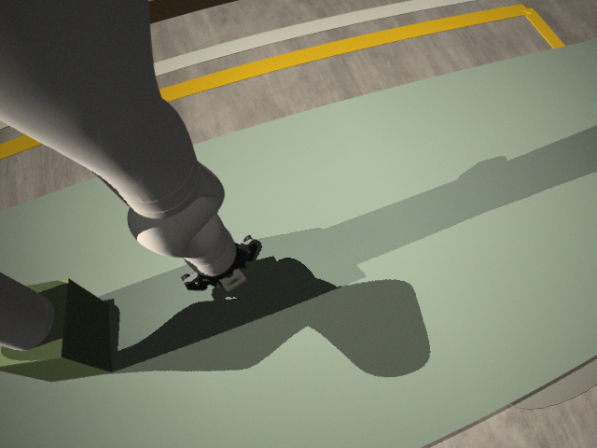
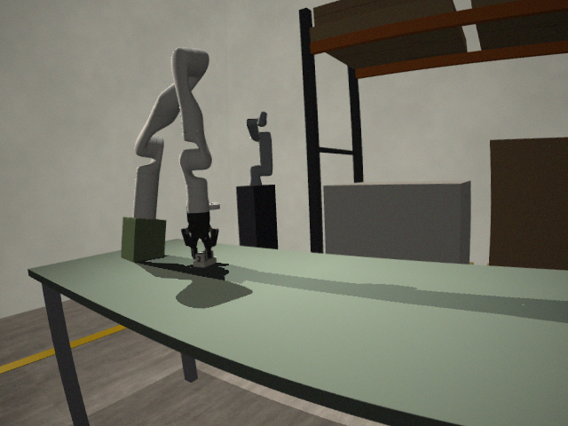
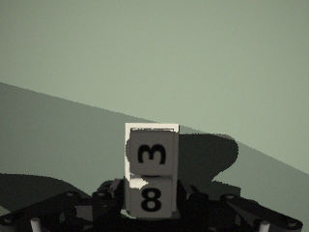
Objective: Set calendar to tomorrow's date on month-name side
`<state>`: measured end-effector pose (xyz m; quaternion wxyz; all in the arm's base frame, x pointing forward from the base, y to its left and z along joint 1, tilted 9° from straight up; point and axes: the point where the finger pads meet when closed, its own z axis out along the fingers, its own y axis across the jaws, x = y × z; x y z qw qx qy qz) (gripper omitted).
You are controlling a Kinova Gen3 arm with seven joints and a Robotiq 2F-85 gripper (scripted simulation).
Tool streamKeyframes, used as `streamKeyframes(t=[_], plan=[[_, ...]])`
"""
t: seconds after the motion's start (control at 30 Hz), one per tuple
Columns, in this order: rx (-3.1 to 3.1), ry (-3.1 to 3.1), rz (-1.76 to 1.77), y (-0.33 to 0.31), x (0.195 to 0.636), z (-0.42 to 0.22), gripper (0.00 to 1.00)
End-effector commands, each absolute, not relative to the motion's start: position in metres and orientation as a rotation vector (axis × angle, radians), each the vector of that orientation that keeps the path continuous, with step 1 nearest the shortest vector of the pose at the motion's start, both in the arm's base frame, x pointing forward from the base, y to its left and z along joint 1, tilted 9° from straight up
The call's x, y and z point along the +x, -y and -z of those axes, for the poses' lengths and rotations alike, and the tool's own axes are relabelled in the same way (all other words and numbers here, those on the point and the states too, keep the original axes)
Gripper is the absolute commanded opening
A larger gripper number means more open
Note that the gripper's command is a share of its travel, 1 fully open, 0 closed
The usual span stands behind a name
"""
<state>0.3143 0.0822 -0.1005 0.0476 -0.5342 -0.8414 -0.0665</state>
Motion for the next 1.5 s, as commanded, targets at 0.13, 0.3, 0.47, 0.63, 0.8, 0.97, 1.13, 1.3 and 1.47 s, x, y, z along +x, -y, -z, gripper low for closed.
streamKeyframes(t=[0.13, 0.3, 0.47, 0.63, 0.8, 0.97, 1.13, 1.3, 1.47], plan=[[-1.628, 2.572, 0.207, -0.0816, 0.3167, 0.1011, 0.48], [-1.628, 2.572, 0.207, -0.0816, 0.3167, 0.1011, 0.48], [-1.628, 2.572, 0.207, -0.0816, 0.3167, 0.1011, 0.48], [-1.628, 2.572, 0.207, -0.0816, 0.3167, 0.1011, 0.48], [-1.628, 2.572, 0.207, -0.0816, 0.3167, 0.1011, 0.28], [-1.628, 2.572, 0.207, -0.0816, 0.3167, 0.1011, 0.28], [-1.628, 2.572, 0.207, -0.0816, 0.3167, 0.1011, 0.28], [-1.628, 2.572, 0.207, -0.0816, 0.3167, 0.1011, 0.28], [-1.628, 2.572, 0.207, -0.0816, 0.3167, 0.1011, 0.28]])
